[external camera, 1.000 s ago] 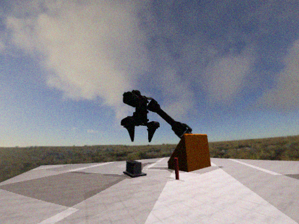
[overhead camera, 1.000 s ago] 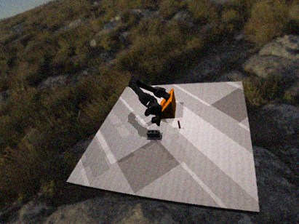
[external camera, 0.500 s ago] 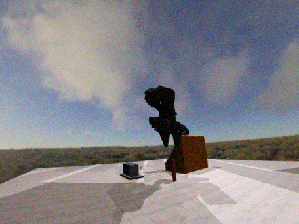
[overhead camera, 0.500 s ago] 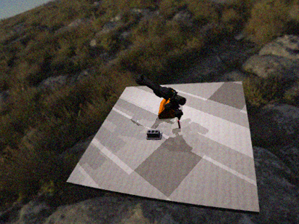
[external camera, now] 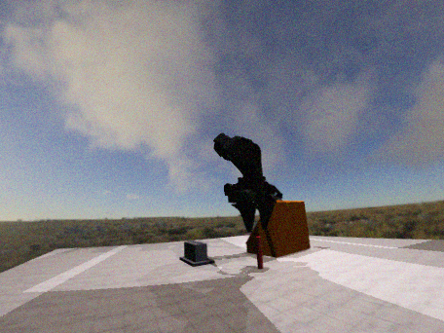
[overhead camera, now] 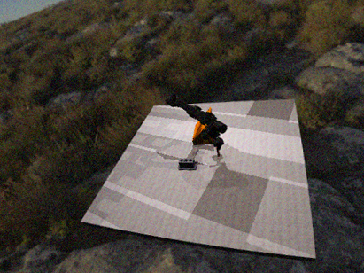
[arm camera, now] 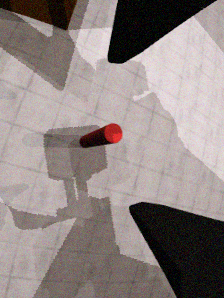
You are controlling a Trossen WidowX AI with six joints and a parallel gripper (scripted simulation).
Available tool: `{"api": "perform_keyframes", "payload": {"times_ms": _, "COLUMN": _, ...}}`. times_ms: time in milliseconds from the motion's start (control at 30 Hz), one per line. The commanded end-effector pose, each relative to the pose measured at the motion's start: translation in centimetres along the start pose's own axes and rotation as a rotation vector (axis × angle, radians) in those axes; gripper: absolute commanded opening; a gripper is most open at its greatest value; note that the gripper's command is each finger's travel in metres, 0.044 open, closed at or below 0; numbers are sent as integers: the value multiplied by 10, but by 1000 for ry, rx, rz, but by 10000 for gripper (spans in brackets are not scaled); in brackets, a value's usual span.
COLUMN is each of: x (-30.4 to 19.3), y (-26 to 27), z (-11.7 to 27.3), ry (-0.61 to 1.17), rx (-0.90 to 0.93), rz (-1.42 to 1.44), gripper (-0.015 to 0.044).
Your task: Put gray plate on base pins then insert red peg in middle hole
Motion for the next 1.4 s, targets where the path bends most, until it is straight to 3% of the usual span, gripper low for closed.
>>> {"api": "perform_keyframes", "payload": {"times_ms": 0, "x": 0, "y": -2, "z": -7, "ry": -8, "rx": -7, "rz": 11, "gripper": 440}}
{"api": "perform_keyframes", "payload": {"times_ms": 1067, "x": 1, "y": -2, "z": -56, "ry": -12, "rx": -6, "rz": 6, "gripper": 440}}
{"api": "perform_keyframes", "payload": {"times_ms": 1367, "x": 1, "y": -2, "z": -56, "ry": -12, "rx": -6, "rz": 6, "gripper": 204}}
Point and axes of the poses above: the point midway between the two fingers, 35 mm back from their tips, its own z axis back along the fingers, its own y axis across the jaws, x = y × z, the point moved 8 cm from there along z, back along the fingers, and after that the axes turned 1 degree about -z, right-handed, at the moved point
